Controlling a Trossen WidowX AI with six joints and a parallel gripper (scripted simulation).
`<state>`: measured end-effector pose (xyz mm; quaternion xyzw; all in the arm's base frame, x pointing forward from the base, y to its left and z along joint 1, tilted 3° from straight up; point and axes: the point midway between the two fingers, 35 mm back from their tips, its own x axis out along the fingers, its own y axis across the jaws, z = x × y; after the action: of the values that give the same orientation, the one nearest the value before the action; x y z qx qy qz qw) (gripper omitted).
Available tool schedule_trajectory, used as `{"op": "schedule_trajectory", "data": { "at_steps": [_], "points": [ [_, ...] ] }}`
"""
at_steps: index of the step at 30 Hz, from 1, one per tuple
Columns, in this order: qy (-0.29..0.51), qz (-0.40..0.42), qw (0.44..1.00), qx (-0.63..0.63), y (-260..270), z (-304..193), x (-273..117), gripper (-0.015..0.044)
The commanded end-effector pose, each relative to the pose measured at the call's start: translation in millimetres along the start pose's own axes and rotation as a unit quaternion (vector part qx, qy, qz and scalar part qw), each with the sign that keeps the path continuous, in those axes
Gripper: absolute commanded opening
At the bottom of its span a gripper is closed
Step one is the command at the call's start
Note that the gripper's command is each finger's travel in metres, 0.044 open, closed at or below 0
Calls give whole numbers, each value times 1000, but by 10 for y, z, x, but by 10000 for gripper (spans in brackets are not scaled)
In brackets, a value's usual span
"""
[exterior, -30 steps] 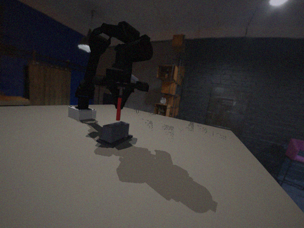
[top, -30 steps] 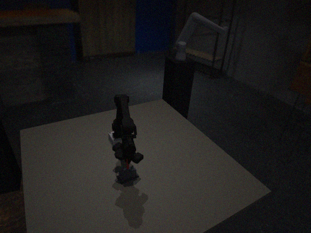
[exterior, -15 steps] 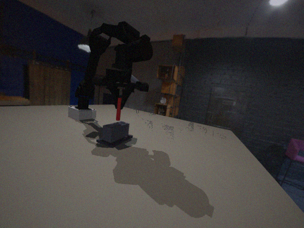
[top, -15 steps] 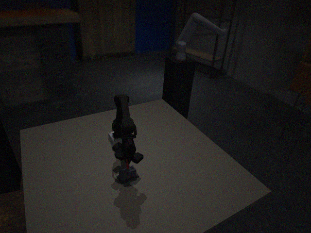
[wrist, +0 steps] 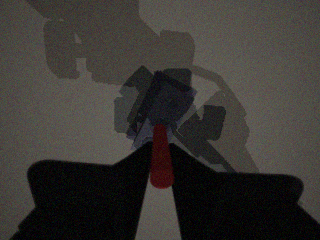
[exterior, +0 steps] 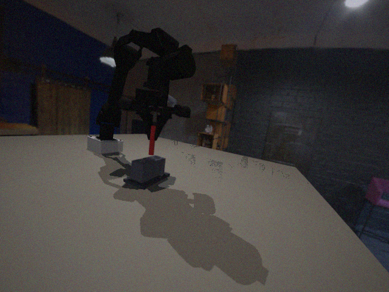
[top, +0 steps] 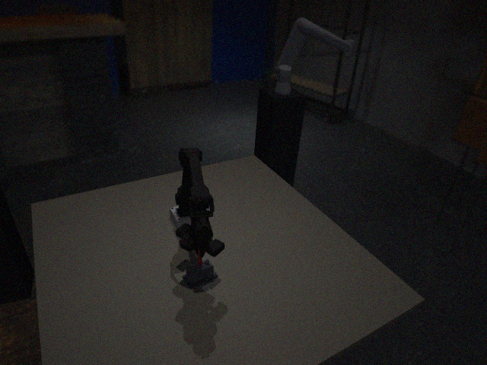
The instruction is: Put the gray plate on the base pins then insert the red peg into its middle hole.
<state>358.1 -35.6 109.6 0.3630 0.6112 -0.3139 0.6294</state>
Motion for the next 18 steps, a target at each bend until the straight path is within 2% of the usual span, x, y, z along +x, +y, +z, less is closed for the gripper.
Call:
{"op": "schedule_trajectory", "data": {
  "at_steps": [1, 18],
  "points": [
    [1, -2, 1000, -1, -10, -9, 66, 0],
    [1, -1, 1000, -1, -8, -6, 135, 0]
  ]
}}
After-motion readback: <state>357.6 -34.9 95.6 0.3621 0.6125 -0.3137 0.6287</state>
